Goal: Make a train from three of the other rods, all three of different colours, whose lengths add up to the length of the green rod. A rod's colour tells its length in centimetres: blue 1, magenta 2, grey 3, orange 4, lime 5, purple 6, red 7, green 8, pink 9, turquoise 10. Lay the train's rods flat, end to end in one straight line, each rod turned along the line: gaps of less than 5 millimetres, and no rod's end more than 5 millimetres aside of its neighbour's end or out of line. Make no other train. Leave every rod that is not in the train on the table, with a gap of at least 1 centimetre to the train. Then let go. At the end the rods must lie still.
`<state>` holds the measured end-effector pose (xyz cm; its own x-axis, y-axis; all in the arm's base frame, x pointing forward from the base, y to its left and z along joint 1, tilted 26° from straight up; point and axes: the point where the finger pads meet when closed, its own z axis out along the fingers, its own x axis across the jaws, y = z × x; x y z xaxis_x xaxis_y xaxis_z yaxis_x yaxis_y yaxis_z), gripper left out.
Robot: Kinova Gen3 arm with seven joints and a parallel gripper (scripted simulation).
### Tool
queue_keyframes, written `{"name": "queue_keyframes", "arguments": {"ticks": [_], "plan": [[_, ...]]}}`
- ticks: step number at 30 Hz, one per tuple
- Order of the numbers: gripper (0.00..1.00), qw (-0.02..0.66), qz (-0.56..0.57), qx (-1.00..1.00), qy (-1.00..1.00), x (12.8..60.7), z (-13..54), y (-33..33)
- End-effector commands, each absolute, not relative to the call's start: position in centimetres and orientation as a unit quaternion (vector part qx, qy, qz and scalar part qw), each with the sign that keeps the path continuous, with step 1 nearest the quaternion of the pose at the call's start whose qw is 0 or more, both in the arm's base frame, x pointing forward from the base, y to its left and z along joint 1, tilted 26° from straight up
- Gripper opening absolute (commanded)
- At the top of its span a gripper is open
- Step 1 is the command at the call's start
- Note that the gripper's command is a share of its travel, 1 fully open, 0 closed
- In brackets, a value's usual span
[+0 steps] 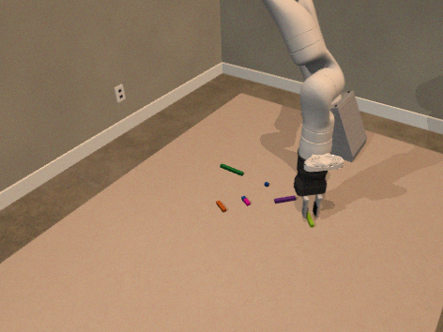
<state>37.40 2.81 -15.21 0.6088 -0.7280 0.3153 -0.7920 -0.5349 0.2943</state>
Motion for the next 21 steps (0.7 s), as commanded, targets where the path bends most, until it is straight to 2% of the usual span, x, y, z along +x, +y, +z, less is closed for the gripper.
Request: {"name": "queue_keyframes", "arguments": {"ticks": [1, 21], "plan": [[0.54, 0.208, 0.076, 0.873, -0.435, 37.29, -15.44, 2.76], [0.54, 0.208, 0.076, 0.873, -0.435, 37.29, -15.61, 2.68]]}}
